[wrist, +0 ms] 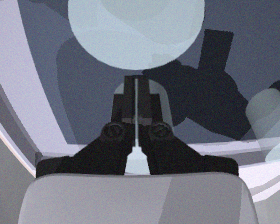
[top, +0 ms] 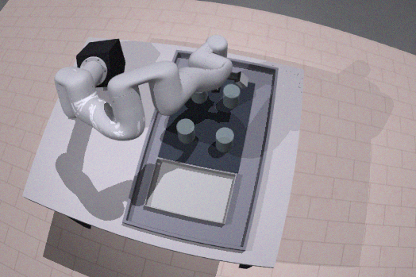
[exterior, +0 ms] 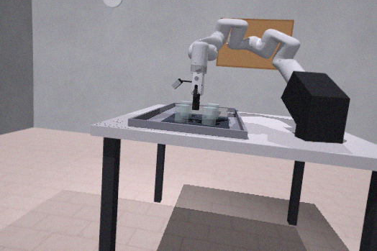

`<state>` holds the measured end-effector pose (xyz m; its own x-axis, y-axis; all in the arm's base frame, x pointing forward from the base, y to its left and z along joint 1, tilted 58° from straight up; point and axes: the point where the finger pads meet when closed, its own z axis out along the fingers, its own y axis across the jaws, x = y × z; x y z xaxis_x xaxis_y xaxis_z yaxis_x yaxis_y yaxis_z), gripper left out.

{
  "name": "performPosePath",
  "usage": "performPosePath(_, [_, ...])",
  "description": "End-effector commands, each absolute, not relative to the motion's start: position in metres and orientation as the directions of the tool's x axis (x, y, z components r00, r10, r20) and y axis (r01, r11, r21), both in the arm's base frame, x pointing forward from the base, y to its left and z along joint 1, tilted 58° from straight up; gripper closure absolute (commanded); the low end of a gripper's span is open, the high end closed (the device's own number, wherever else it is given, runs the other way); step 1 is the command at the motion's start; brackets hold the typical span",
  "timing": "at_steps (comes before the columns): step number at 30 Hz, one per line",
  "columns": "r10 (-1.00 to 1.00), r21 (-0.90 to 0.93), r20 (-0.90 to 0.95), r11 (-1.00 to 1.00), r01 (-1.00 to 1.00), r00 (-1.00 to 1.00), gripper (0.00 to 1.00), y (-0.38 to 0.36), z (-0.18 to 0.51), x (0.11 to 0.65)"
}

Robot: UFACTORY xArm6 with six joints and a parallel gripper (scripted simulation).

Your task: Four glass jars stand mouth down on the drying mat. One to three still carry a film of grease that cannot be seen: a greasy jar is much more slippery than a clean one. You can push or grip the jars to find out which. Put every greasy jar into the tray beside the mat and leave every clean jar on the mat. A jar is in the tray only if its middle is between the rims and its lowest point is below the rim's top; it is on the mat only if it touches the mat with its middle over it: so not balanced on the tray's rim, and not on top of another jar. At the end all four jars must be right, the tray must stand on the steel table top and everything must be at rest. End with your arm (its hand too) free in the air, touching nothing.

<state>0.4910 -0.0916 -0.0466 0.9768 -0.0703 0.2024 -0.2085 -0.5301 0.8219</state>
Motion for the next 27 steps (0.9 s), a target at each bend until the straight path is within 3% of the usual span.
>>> performPosePath(1, [-0.069,0.821,0.204,-0.531,-0.209,0.976,1.0,-0.0905,-0.0459,0.4925])
performPosePath(27, [-0.069,0.821,0.204,-0.531,-0.209,0.976,1.0,-0.0907,-0.0453,0.4954])
